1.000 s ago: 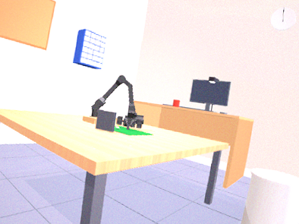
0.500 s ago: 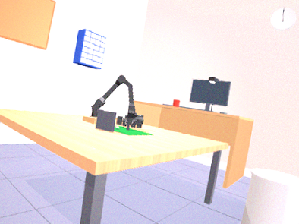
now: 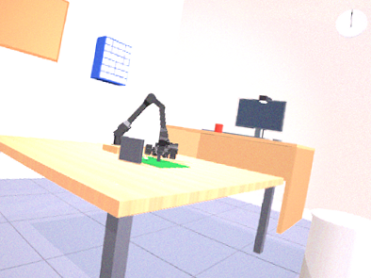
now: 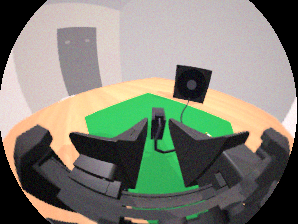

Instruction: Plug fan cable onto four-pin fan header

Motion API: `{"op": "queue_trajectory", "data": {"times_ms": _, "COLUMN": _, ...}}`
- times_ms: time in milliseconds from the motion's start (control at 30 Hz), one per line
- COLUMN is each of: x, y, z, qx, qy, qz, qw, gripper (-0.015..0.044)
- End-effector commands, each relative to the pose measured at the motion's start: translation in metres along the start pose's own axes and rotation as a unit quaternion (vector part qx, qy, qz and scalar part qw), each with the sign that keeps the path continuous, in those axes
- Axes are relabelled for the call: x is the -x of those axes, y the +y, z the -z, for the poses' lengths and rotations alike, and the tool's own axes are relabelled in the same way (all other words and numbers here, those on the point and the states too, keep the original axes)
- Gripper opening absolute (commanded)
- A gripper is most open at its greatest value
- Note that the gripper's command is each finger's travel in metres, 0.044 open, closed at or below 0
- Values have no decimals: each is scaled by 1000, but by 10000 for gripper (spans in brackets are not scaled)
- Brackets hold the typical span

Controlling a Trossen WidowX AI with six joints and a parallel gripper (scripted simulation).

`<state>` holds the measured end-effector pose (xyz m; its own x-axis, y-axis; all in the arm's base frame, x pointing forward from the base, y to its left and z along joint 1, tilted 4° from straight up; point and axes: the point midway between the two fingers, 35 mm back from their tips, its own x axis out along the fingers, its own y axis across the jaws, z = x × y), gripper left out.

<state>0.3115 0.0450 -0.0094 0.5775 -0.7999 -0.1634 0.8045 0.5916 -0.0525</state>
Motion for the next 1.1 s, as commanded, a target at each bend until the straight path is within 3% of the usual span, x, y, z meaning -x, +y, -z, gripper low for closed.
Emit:
{"op": "queue_trajectory", "data": {"times_ms": 0, "x": 6, "y": 3, "z": 2, "qx": -3, "qy": 8, "qz": -5, "qw": 1000, "gripper": 140}}
{"op": "queue_trajectory", "data": {"times_ms": 1067, "x": 72, "y": 3, "z": -18, "qx": 0, "qy": 25, "qz": -6, "qw": 1000, "gripper": 140}}
